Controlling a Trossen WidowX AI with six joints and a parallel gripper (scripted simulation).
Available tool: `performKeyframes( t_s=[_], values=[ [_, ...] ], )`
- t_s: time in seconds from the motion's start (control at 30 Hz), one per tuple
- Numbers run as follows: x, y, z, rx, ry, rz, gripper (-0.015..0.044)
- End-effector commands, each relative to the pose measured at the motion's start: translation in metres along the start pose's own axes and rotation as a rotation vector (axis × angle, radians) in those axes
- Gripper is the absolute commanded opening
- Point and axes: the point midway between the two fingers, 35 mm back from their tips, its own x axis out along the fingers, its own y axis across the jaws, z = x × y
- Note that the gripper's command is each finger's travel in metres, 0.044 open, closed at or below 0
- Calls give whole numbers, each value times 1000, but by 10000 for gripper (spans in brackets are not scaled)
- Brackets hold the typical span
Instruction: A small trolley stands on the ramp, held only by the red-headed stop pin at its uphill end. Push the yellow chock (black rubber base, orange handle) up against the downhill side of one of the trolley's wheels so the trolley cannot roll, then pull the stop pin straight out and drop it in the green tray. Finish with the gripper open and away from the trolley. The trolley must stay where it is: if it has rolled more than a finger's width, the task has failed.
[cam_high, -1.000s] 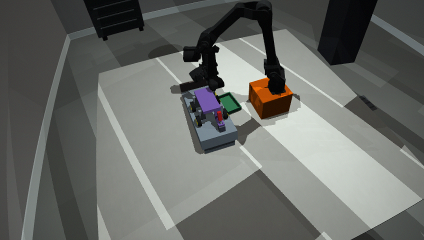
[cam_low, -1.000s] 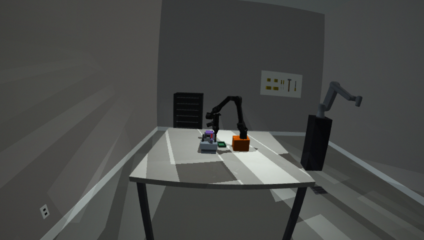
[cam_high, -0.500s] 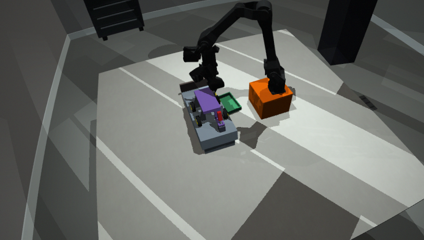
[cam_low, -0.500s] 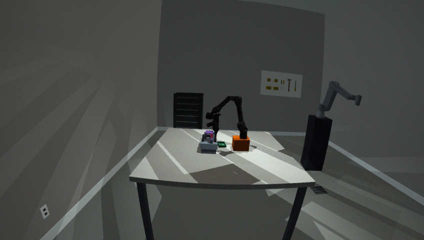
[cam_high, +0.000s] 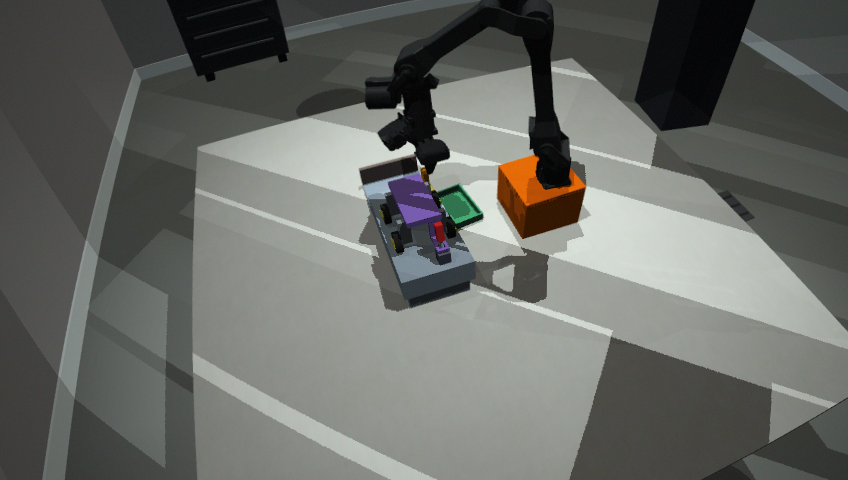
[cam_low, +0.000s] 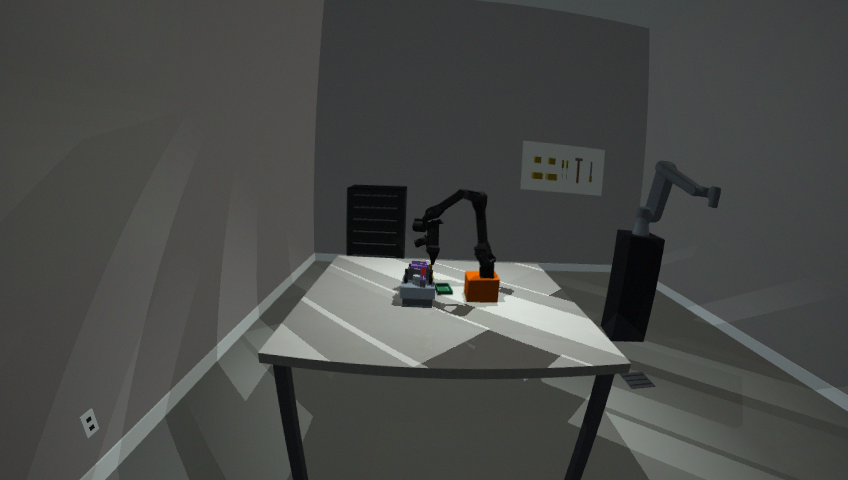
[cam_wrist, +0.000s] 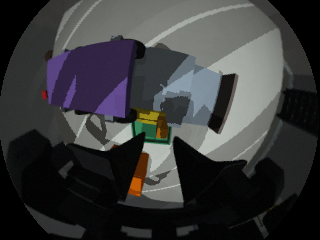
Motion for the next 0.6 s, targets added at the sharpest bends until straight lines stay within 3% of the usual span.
performKeyframes(
  t_s=[0.0,0.17,0.3,0.43,0.57],
  values=[
    [-14,-1,3,-3,-14,-3,190],
    [-25,-2,4,-3,-15,-4,190],
    [-17,-1,2,0,-3,-1,295],
    [-26,0,24,24,-104,-46,190],
    [-37,12,45,87,-184,-45,190]
  ],
)
